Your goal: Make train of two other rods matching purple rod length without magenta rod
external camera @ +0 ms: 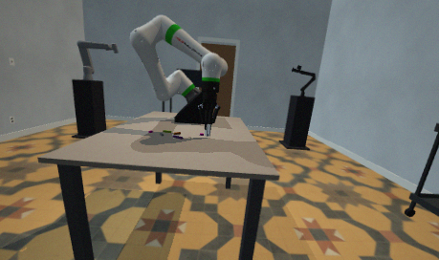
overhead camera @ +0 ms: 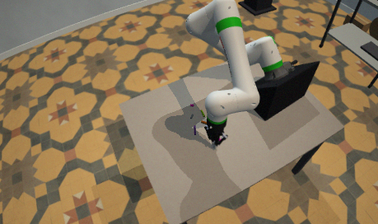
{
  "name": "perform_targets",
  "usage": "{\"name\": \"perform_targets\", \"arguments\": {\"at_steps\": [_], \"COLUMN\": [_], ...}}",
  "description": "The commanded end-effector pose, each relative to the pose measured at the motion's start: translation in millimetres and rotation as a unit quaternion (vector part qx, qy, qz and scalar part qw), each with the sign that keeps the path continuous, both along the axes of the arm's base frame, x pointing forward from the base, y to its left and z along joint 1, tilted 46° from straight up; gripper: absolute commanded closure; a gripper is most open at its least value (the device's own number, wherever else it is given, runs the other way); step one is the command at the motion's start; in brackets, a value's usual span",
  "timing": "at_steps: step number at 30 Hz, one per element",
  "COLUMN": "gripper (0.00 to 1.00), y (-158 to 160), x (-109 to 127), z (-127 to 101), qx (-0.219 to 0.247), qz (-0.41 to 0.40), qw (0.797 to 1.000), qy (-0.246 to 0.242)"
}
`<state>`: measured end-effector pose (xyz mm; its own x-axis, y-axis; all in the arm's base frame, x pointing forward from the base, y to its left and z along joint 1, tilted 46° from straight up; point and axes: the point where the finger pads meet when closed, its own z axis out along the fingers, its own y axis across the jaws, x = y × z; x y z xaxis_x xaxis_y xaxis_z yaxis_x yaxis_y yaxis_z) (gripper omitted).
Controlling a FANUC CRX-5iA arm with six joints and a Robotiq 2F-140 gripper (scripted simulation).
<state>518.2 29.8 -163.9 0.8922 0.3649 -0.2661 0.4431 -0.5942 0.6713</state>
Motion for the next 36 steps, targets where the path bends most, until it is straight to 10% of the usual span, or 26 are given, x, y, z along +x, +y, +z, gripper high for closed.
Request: {"name": "perform_targets", "arguments": {"at_steps": [1, 36], "gripper": [0.97, 0.97], "y": [0.3, -8.3], "x": [0.1, 1.1], "z": [0.0, -8.2], "qx": [0.000, 0.000], "qz": [0.000, 0.000], "qw": [1.000, 1.000], "qy": [0.000, 0.000]}}
